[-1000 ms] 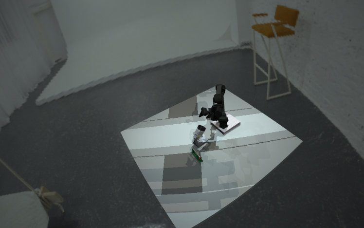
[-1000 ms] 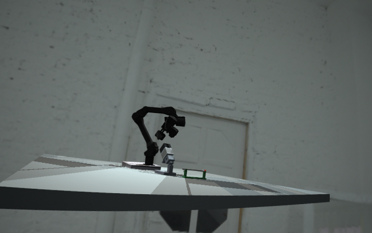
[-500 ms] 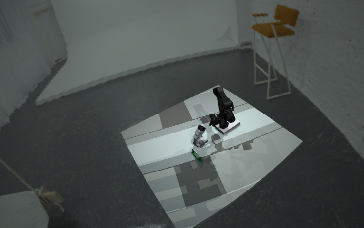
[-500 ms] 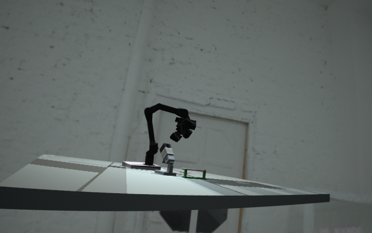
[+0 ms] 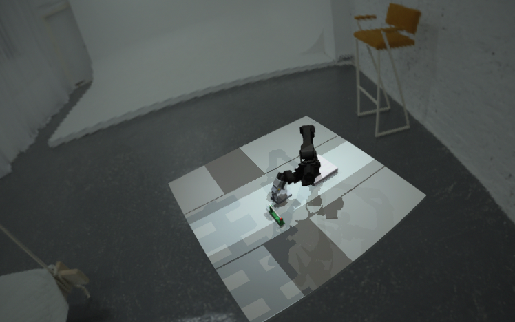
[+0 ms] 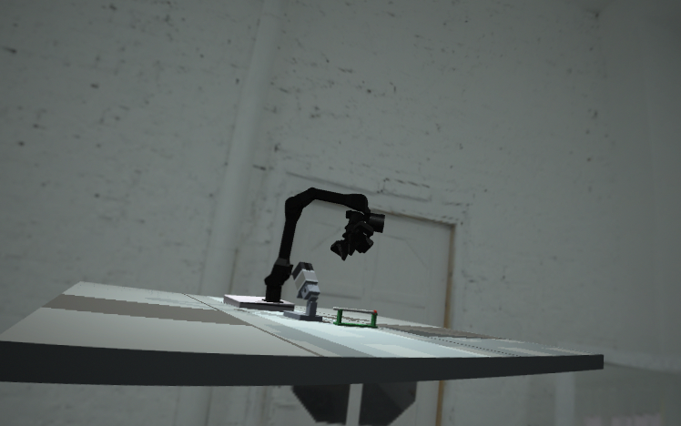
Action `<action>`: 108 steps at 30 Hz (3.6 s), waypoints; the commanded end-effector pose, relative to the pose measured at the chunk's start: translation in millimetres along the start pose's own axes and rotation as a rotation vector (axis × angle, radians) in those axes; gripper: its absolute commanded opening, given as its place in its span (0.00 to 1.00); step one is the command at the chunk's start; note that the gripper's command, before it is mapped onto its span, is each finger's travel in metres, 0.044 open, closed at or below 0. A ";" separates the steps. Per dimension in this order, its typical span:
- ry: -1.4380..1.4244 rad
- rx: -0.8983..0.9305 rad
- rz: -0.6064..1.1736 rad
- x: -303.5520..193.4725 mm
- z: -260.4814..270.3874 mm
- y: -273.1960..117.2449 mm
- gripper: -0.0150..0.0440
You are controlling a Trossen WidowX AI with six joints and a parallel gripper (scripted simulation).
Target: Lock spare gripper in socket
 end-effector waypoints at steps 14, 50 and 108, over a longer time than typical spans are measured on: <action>-0.057 0.392 -0.196 -2.5 -99.3 116.8 0.56; -0.049 0.411 -0.201 37.5 -70.7 200.6 0.56; -0.049 0.411 -0.202 29.6 -78.0 183.3 0.25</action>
Point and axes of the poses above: the point midway between the two fingers, 35 mm back from their tips, its own y axis out along the fingers, its own z axis across the jaws, x = y × z, the point moved 3 cm from there along -y, back along the fingers, and after that the axes turned 8 degrees about -y, right-handed, at the moved point
